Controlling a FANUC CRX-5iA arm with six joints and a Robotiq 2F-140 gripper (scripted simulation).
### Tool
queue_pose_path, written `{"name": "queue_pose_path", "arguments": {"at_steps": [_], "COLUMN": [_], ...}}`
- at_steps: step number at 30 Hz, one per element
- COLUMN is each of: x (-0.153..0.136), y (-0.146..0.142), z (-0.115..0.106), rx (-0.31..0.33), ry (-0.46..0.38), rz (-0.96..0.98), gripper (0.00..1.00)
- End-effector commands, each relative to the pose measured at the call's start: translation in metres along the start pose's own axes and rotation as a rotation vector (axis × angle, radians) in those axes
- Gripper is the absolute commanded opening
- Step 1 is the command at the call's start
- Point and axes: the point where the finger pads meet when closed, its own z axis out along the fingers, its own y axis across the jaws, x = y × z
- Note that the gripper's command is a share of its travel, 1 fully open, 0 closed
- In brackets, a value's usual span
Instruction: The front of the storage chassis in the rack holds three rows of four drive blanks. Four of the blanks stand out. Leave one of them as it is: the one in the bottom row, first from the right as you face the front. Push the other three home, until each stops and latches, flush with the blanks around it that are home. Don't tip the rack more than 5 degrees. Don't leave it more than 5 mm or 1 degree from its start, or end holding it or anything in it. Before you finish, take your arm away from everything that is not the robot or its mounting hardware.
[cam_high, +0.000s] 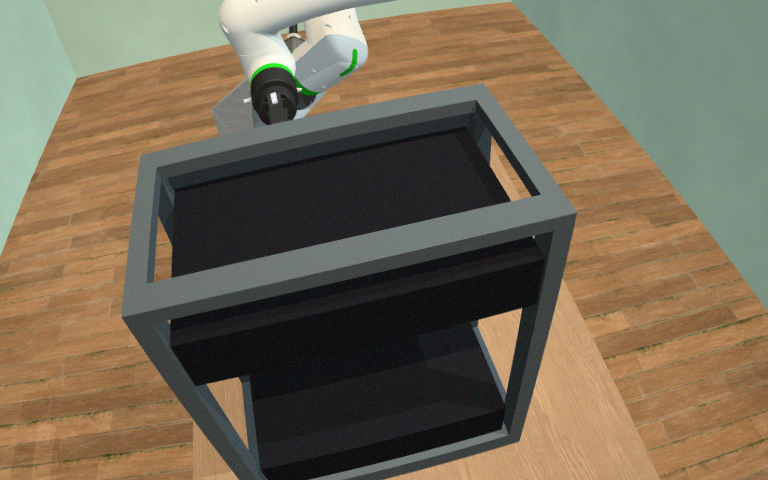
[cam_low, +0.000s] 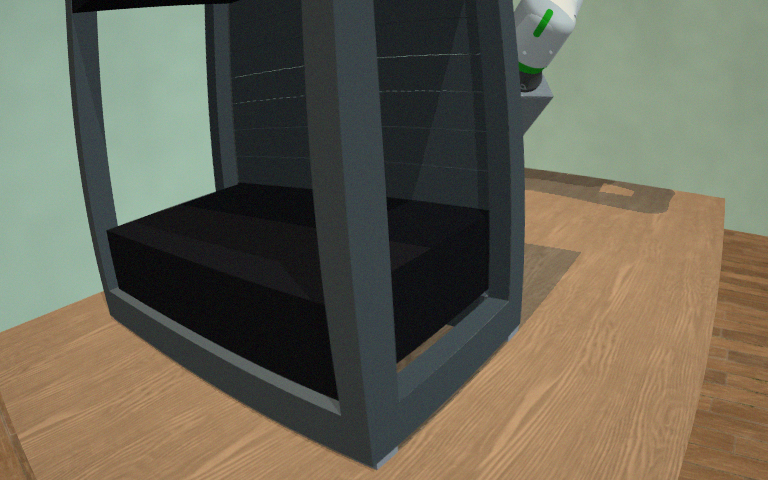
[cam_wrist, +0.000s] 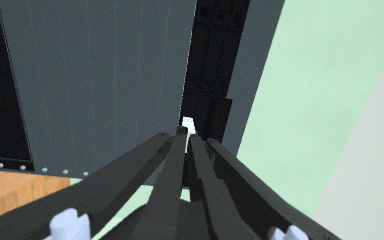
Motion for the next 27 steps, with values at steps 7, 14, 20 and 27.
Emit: {"name": "queue_pose_path", "arguments": {"at_steps": [7,14,20,27], "x": [0.000,0.000,0.000,0.000], "y": [0.000,0.000,0.000,0.000], "z": [0.000,0.003,0.009,0.010], "rx": [0.000,0.000,0.000,0.000], "ry": [0.000,0.000,0.000,0.000], "rz": [0.000,0.000,0.000,0.000], "gripper": [0.00,0.00,0.00,0.00]}}
